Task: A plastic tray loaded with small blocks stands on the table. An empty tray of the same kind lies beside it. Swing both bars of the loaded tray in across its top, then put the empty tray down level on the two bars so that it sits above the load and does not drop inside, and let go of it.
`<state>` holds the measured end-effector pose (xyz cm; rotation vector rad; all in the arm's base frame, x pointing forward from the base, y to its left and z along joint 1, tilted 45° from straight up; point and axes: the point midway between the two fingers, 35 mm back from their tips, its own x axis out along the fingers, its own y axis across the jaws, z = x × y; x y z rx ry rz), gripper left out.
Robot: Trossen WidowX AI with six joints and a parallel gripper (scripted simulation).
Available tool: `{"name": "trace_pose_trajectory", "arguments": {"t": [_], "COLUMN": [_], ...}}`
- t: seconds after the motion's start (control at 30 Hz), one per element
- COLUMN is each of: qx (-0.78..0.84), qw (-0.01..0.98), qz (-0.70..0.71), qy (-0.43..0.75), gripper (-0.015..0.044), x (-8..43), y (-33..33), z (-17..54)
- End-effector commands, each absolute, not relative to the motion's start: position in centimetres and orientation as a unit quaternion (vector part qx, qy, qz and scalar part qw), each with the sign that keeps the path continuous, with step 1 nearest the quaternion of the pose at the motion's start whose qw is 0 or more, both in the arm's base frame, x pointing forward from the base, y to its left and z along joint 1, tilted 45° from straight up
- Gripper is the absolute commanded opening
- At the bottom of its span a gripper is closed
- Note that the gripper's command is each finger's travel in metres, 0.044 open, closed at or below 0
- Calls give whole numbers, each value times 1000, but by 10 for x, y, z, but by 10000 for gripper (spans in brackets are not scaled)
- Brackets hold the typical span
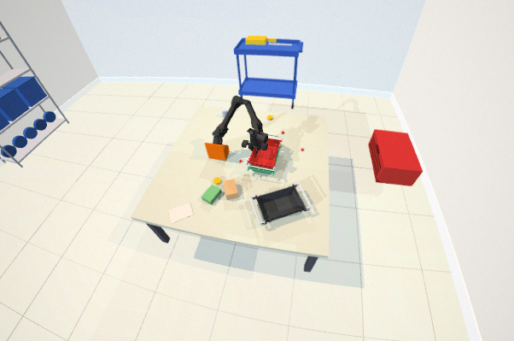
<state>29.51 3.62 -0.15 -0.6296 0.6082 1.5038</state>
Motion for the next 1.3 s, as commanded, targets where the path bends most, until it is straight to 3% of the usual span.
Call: {"name": "trace_pose_trajectory", "arguments": {"t": [0.0,0.67,1.27], "qx": [-272,-272,-276], "qw": [640,640,639], "qz": [666,666,664], "qy": [271,271,273], "gripper": [147,440,440], "x": [291,291,300], "y": [40,40,-4], "z": [-3,-3,38]}}
